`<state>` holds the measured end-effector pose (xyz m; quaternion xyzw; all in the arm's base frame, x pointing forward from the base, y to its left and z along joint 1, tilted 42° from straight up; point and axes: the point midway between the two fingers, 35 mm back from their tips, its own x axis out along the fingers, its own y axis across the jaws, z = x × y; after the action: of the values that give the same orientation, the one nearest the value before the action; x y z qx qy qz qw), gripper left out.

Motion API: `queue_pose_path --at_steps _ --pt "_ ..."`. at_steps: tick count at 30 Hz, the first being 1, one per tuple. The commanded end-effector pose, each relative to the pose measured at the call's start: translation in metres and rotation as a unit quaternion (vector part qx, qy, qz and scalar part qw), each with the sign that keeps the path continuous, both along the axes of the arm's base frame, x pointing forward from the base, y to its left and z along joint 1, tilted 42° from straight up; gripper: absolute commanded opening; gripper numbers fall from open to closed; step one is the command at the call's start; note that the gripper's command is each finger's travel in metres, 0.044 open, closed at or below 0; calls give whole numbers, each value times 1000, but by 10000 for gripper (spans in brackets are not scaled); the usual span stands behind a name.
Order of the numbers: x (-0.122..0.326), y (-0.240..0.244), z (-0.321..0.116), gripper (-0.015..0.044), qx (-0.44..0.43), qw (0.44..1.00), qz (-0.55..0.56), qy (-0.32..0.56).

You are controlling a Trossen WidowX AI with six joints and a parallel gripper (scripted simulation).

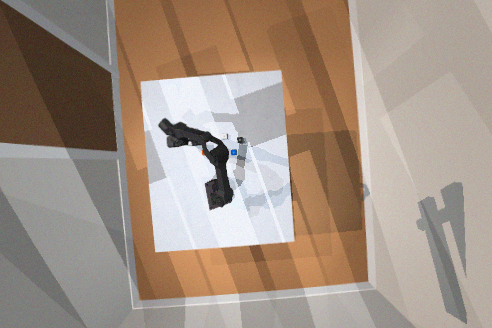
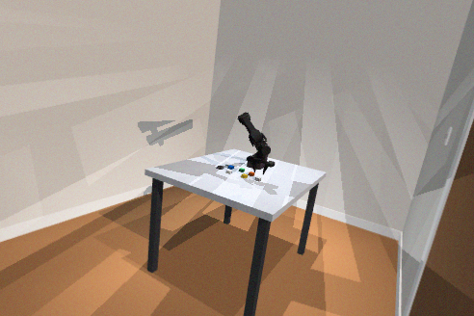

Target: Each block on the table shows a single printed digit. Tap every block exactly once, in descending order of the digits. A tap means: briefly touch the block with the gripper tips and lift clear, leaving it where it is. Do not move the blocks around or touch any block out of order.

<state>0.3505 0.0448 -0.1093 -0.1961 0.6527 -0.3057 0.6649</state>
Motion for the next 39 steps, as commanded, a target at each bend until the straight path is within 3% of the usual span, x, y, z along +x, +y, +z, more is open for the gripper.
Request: queue_pose_path --at_steps 1,4,39 --pt "2 -1 -4 85 0 1000 11 -8" --pt "2 -1 -4 20 0 1000 11 -8" --pt "2 -21 -26 20 -1 1000 11 -8"
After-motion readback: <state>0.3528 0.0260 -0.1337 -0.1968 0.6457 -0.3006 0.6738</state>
